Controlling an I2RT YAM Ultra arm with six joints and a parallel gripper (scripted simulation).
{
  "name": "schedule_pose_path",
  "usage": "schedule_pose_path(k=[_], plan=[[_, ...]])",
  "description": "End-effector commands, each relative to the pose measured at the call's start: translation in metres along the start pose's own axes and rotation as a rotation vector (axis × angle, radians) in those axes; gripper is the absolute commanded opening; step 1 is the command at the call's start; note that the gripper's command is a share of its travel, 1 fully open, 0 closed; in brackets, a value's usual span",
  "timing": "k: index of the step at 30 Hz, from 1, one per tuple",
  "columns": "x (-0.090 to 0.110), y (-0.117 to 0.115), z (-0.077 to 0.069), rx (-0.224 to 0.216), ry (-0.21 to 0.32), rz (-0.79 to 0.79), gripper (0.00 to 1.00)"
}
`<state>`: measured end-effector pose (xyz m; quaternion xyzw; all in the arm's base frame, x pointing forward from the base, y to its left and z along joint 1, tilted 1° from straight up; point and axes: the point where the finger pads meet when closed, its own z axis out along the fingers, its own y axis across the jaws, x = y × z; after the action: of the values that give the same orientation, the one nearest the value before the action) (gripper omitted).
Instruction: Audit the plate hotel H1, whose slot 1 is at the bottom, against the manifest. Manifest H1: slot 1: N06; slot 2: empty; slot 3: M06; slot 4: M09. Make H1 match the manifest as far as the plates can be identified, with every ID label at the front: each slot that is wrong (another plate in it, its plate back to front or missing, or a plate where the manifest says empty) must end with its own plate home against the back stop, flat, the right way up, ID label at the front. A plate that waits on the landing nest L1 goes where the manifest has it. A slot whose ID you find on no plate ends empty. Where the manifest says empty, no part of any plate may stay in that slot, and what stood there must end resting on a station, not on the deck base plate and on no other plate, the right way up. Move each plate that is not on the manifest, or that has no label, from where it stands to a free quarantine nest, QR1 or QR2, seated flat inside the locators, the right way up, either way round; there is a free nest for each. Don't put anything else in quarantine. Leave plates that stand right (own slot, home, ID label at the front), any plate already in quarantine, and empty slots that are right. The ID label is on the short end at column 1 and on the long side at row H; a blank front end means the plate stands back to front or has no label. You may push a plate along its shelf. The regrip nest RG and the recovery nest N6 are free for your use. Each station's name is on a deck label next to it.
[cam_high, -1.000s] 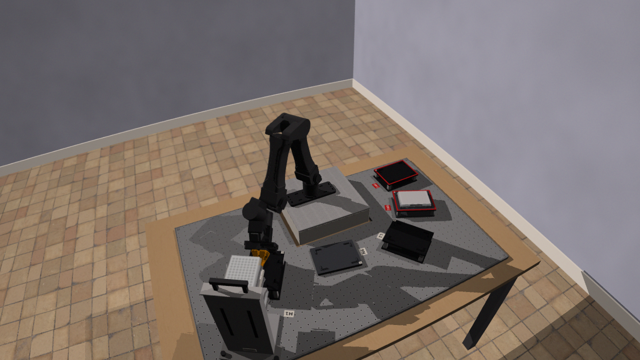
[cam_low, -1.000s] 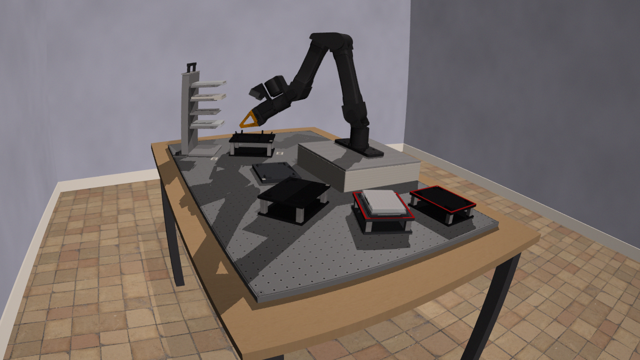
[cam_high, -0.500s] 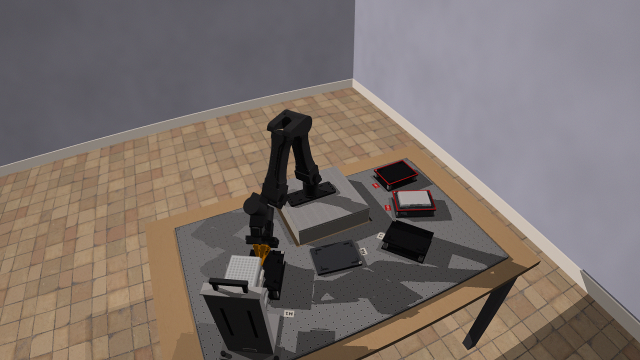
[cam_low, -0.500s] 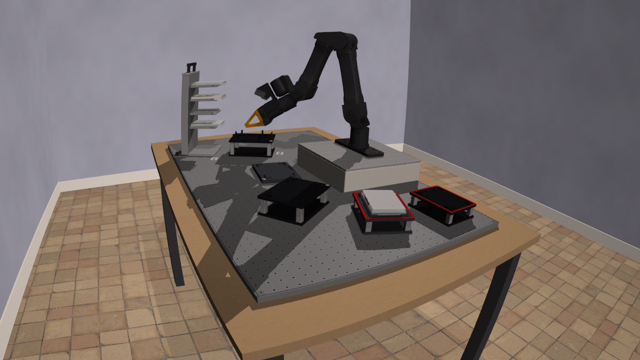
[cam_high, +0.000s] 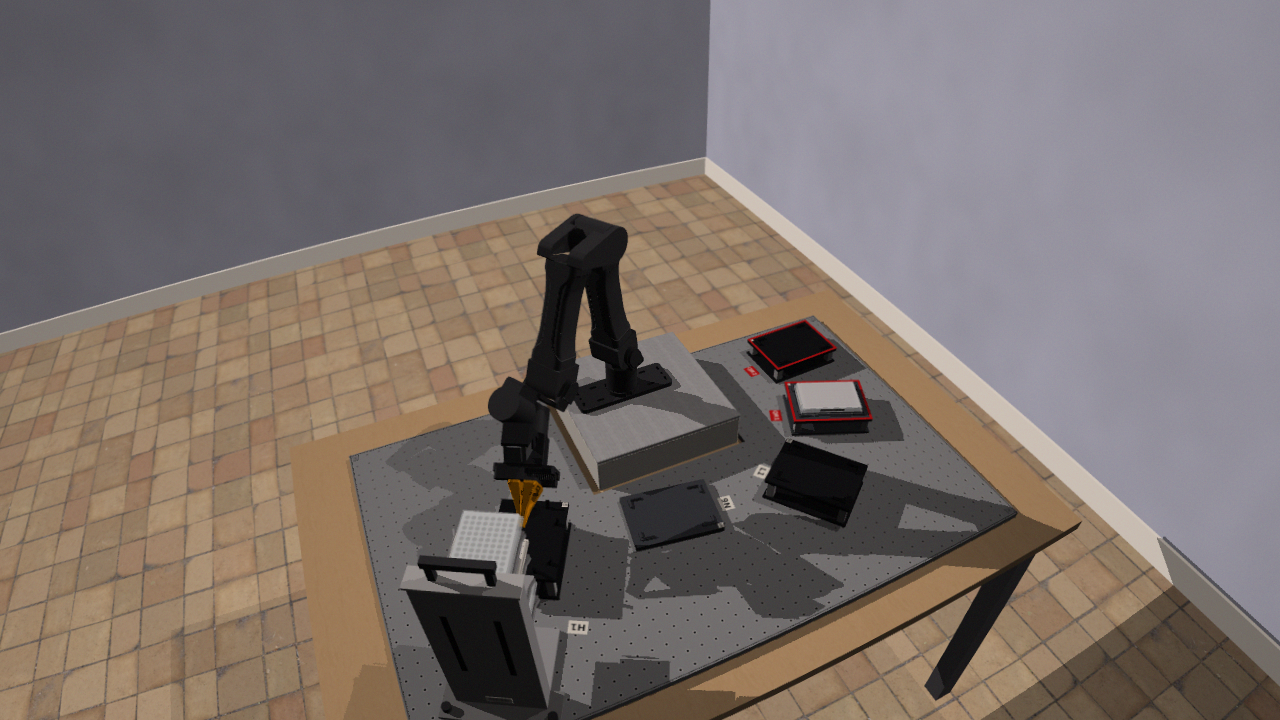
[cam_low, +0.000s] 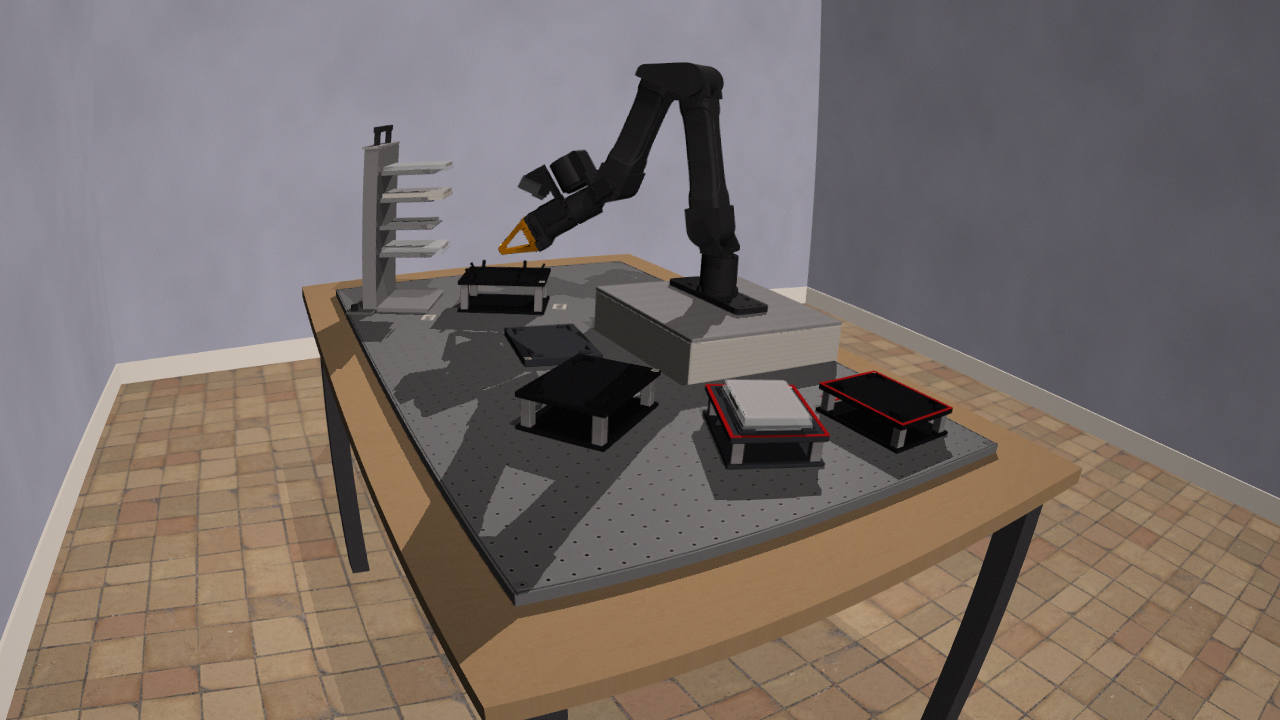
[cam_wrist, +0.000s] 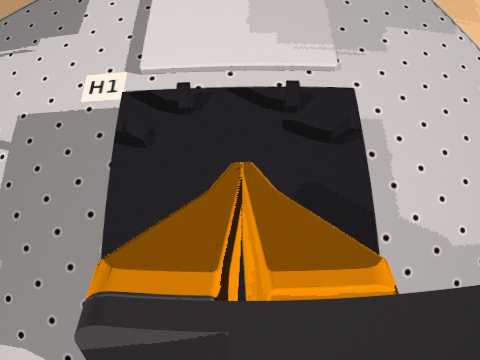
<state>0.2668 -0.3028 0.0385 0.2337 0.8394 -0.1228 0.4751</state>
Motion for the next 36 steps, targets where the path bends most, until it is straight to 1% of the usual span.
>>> schedule_pose_path(k=[1, 2, 3, 11, 13, 28, 30, 34, 36], plan=[[-0.03, -0.003, -0.002, 0.001, -0.075, -0.044, 0.0], [-0.03, -0.002, -0.002, 0.0, -0.075, -0.044, 0.0], [-0.027, -0.001, -0.003, -0.005, -0.053, -0.033, 0.0], [-0.045, -0.001, -0.015, -0.004, -0.053, -0.033, 0.0], [-0.045, -0.001, -0.015, -0.004, -0.053, -0.033, 0.0], [-0.079, -0.001, -0.038, -0.001, -0.054, -0.032, 0.0], [-0.079, -0.001, -0.038, -0.001, -0.054, -0.032, 0.0], [-0.088, -0.001, -0.044, -0.001, -0.054, -0.032, 0.0], [-0.088, -0.001, -0.044, -0.001, -0.054, -0.032, 0.0]])
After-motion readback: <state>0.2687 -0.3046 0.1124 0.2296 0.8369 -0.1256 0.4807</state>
